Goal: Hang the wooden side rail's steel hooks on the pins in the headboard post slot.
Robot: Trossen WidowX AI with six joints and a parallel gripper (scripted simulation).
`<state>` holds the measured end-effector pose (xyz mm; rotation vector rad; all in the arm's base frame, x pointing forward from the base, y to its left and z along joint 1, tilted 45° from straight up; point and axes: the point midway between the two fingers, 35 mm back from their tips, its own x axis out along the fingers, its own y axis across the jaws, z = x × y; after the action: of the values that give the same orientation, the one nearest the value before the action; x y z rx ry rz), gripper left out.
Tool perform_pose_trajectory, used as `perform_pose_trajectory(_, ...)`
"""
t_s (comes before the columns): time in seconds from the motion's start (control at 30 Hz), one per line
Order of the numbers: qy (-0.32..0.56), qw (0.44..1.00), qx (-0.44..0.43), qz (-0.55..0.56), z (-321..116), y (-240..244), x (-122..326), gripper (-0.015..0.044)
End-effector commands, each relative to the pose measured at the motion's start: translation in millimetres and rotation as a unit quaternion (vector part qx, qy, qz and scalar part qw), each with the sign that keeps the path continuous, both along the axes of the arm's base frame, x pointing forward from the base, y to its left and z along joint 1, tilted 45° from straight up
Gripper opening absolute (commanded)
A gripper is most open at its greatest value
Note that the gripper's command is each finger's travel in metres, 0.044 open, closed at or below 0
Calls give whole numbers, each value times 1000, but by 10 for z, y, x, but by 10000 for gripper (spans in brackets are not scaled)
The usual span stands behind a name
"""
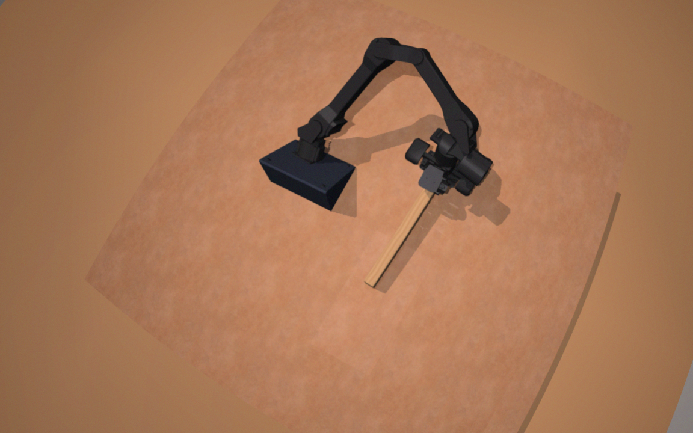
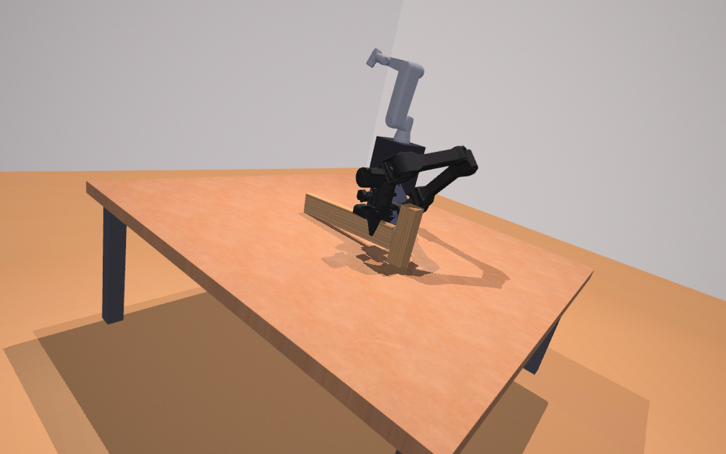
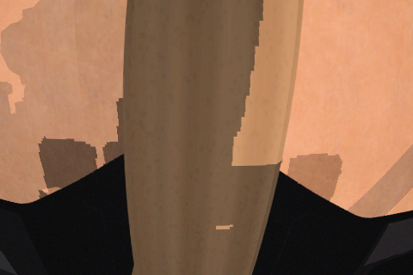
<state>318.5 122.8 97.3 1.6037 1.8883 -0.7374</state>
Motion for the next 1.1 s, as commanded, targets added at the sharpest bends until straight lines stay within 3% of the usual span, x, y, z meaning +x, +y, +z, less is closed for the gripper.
perform_pose_trajectory(0.0,-1,1000,1,-4,30,-9,16,0)
perform_pose_trajectory(1.07,-1,1000,1,-4,47,22,0,0)
